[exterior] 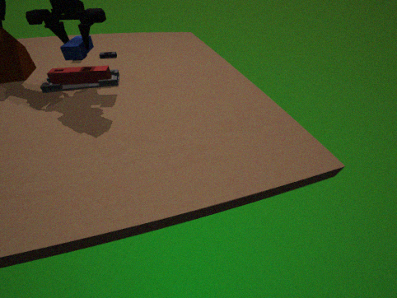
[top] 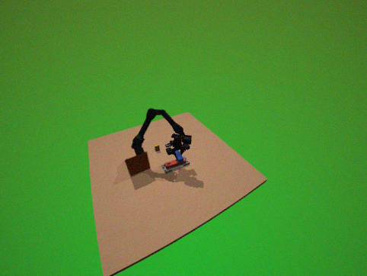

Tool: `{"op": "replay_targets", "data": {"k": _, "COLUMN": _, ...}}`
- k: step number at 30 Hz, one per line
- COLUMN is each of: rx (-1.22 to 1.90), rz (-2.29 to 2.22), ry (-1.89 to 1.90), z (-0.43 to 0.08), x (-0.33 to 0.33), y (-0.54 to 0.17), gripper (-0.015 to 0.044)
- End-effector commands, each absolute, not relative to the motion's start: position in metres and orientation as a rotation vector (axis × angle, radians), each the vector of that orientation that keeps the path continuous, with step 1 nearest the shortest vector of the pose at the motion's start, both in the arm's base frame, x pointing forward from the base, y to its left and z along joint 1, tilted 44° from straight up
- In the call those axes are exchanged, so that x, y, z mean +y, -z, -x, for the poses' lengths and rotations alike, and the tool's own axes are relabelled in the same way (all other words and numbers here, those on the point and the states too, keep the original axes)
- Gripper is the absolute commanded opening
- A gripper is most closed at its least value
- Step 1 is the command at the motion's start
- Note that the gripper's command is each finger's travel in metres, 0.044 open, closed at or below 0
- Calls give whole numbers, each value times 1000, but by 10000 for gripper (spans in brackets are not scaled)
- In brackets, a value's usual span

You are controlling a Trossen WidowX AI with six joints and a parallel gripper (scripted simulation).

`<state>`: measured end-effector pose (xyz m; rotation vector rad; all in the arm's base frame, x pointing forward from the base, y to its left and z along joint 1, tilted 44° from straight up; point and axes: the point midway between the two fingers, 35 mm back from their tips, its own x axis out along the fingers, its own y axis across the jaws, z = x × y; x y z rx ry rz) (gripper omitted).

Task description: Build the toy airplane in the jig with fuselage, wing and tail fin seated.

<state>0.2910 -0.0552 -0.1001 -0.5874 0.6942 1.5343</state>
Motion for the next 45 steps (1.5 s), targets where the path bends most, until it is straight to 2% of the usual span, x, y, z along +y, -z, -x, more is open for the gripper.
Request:
{"op": "replay_targets", "data": {"k": 1, "rx": 693, "rz": 594, "ry": -1536, "z": -291, "x": -56, "y": 100, "gripper": 195}}
{"op": "replay_targets", "data": {"k": 41, "rx": 691, "rz": 593, "ry": -1537, "z": -287, "x": -28, "y": 130, "gripper": 195}}
{"op": "replay_targets", "data": {"k": 45, "rx": 691, "rz": 597, "ry": -1542, "z": -287, "x": -30, "y": 129, "gripper": 168}}
